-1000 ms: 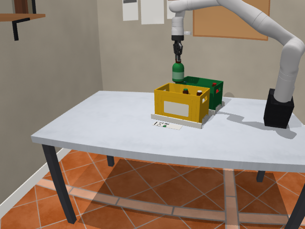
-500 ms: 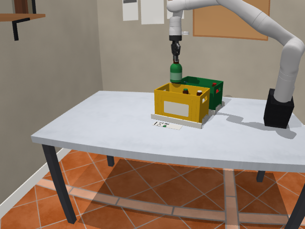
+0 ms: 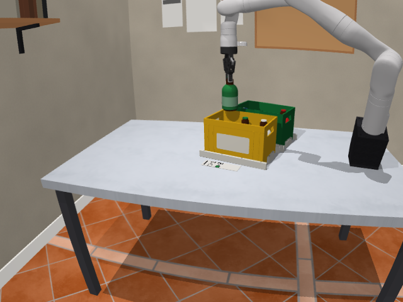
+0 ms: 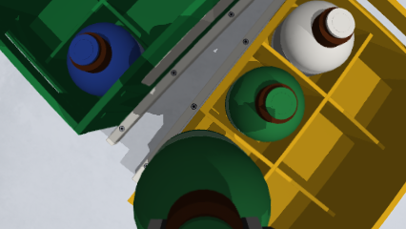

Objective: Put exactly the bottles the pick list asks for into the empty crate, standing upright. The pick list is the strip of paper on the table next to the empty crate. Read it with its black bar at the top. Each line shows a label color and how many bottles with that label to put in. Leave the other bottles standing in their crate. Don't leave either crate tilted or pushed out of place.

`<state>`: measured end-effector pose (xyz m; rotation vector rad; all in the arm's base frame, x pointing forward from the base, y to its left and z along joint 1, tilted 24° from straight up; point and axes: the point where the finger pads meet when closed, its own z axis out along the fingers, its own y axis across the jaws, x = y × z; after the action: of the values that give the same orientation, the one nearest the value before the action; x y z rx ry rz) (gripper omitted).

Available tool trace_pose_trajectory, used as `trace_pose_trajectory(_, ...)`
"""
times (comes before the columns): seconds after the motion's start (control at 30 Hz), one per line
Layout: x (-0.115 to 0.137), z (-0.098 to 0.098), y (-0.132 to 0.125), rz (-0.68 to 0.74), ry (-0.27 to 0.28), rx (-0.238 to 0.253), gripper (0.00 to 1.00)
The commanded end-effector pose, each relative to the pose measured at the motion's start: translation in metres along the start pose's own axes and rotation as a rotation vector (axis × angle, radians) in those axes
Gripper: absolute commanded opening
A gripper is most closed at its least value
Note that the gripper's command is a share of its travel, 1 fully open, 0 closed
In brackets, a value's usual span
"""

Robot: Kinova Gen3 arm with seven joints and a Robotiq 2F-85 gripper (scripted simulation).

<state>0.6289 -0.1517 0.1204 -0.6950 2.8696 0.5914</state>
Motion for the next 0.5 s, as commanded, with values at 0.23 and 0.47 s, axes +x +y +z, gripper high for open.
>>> trace_pose_trajectory(0.23, -0.0108, -0.0019, 0.0091, 0.000, -0.002, 0.003, 0.10)
trace_pose_trajectory(0.47, -0.0112, -0.0019, 0.0093, 0.000, -0.002, 0.003, 0.10)
